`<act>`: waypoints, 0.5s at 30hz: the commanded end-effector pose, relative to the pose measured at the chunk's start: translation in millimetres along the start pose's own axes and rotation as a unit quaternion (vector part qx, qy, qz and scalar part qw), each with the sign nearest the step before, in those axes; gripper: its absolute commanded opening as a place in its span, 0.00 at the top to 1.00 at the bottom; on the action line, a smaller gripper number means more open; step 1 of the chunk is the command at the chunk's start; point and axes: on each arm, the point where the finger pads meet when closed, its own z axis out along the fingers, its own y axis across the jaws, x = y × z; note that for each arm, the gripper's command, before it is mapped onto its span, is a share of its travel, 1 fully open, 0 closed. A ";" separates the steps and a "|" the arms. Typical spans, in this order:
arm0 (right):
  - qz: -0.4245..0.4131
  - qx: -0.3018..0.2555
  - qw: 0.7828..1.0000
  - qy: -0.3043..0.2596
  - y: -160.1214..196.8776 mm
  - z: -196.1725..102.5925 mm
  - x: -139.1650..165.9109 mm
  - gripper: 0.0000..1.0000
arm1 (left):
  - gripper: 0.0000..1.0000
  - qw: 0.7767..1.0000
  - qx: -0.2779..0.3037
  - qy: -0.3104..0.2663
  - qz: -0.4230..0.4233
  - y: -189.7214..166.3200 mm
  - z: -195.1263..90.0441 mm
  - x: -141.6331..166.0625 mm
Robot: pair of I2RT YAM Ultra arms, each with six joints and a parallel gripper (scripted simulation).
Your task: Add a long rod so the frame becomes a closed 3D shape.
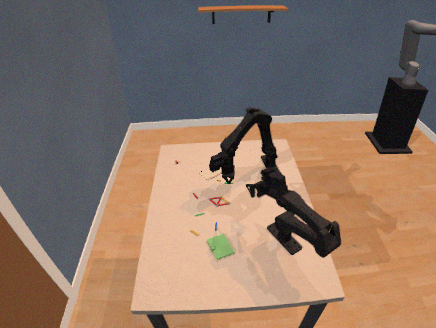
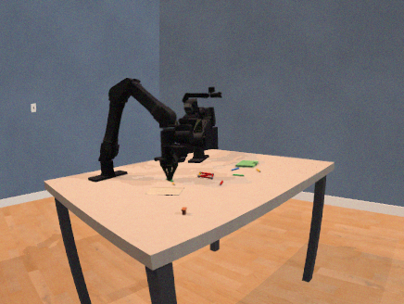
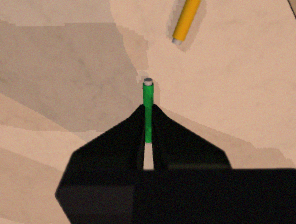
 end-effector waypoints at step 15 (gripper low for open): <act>0.006 0.004 1.000 -0.003 -1.8 -49.0 1.7 1.00 | 0.00 1.000 -0.002 -0.021 0.002 0.3 -4.3 -10.8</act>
